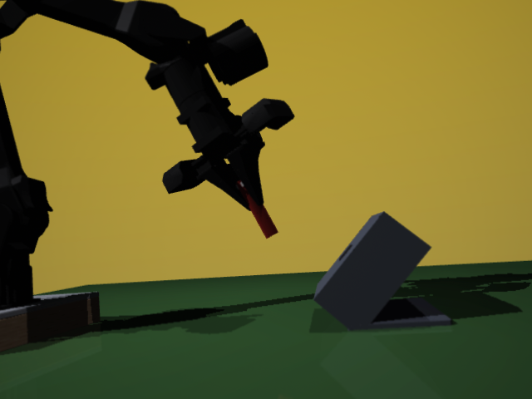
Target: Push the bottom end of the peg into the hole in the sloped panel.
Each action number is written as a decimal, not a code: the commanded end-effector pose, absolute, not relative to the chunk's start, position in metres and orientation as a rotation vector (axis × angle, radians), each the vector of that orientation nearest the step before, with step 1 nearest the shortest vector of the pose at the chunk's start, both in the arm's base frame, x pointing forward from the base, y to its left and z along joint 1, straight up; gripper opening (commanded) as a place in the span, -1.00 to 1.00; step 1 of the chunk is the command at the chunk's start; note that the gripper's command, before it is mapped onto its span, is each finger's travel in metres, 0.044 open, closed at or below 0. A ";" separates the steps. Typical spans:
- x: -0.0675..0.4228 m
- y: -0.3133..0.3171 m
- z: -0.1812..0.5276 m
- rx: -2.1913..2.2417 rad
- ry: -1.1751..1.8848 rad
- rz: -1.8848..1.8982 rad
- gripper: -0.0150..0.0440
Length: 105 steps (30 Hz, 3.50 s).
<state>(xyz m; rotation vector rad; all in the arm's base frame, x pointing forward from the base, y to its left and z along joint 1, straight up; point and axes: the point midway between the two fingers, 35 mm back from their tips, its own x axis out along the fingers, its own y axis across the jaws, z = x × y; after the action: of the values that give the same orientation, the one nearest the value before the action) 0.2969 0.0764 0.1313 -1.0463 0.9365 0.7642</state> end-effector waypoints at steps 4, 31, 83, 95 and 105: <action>0.296 0.073 0.132 -0.981 0.935 0.700 -0.49; 0.298 0.064 0.136 -0.731 0.915 0.497 -0.49; 0.325 0.048 0.125 -0.240 0.810 0.181 -0.49; 0.335 0.044 0.117 -0.120 0.774 0.117 -0.49; 0.339 0.042 0.112 -0.050 0.753 0.083 -0.49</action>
<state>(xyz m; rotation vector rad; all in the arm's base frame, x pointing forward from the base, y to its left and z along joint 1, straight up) 0.3393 0.0432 0.1180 -0.0702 0.7468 0.0961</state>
